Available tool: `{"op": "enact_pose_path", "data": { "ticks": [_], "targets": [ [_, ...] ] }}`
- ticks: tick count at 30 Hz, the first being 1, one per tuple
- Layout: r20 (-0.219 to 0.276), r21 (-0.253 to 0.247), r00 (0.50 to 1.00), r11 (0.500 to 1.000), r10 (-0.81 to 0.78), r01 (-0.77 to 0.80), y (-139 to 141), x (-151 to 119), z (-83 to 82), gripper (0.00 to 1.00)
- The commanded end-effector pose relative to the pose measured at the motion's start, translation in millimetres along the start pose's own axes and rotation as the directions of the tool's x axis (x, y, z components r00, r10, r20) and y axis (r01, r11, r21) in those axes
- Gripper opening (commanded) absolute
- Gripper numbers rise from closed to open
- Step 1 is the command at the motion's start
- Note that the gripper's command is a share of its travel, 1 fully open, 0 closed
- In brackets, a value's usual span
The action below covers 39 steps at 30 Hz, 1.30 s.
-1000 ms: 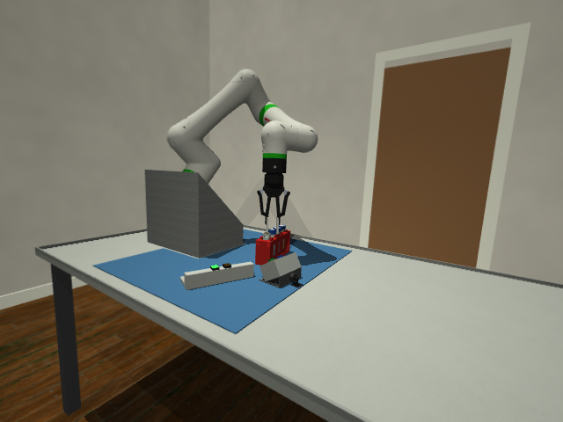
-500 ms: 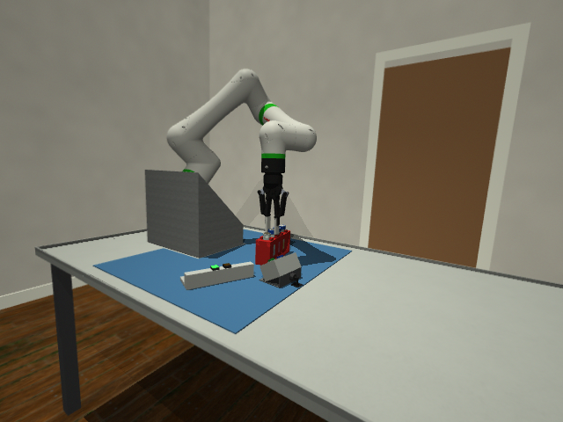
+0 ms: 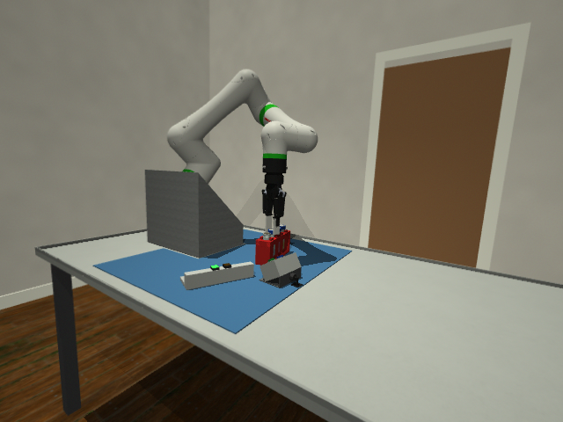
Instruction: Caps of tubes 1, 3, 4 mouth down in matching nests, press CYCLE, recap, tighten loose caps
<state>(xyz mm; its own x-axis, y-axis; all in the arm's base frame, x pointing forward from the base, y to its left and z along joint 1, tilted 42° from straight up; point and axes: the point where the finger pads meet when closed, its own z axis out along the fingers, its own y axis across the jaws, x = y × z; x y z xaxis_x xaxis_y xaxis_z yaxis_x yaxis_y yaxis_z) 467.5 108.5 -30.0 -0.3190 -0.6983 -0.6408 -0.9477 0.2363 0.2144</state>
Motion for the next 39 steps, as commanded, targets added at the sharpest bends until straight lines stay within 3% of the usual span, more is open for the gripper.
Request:
{"op": "enact_pose_path", "data": {
  "ticks": [1,10,13,17,20,21,22,24,26,27,28,29,30,31,32,33,39],
  "targets": [
    [-0.001,0.0,1.0,1.0,0.001,-0.001,-0.1,0.1,-0.1,0.35],
    [-0.001,0.0,1.0,1.0,0.001,-0.001,-0.1,0.1,-0.1,0.35],
    [-0.001,0.0,0.969,0.969,-0.247,0.247,-0.1,0.1,-0.6,0.35],
    [-0.001,0.0,0.945,0.945,-0.327,0.327,-0.1,0.1,-0.6,0.35],
    [-0.001,0.0,0.878,0.878,-0.479,0.479,-0.1,0.1,-0.6,0.35],
    [-0.001,0.0,0.878,0.878,-0.479,0.479,-0.1,0.1,-0.6,0.35],
    [-0.001,0.0,0.835,0.835,-0.55,0.55,-0.1,0.1,-0.6,0.35],
    [-0.001,0.0,0.835,0.835,-0.55,0.55,-0.1,0.1,-0.6,0.35],
    [-0.001,-0.001,0.732,0.732,-0.681,0.681,-0.1,0.1,-0.6,0.35],
    [-0.001,-0.001,0.732,0.732,-0.681,0.681,-0.1,0.1,-0.6,0.35],
    [-0.001,-0.001,0.673,0.673,-0.739,0.739,-0.1,0.1,-0.6,0.35],
    [0.0,-0.001,0.673,0.673,-0.74,0.74,-0.1,0.1,-0.6,0.35],
    [0.0,-0.001,0.61,0.61,-0.793,0.793,-0.1,0.1,-0.6,0.35],
    [0.0,-0.001,0.609,0.609,-0.793,0.793,-0.1,0.1,-0.6,0.35],
    [0.0,-0.001,0.541,0.541,-0.841,0.841,-0.1,0.1,-0.6,0.35],
    [-0.001,-0.001,0.504,0.504,-0.864,0.864,0.0,0.1,-0.6,0.35],
    [0.0,-0.001,0.5,0.5,-0.866,0.866,0.0,0.1,-0.6,0.35]
  ]
}}
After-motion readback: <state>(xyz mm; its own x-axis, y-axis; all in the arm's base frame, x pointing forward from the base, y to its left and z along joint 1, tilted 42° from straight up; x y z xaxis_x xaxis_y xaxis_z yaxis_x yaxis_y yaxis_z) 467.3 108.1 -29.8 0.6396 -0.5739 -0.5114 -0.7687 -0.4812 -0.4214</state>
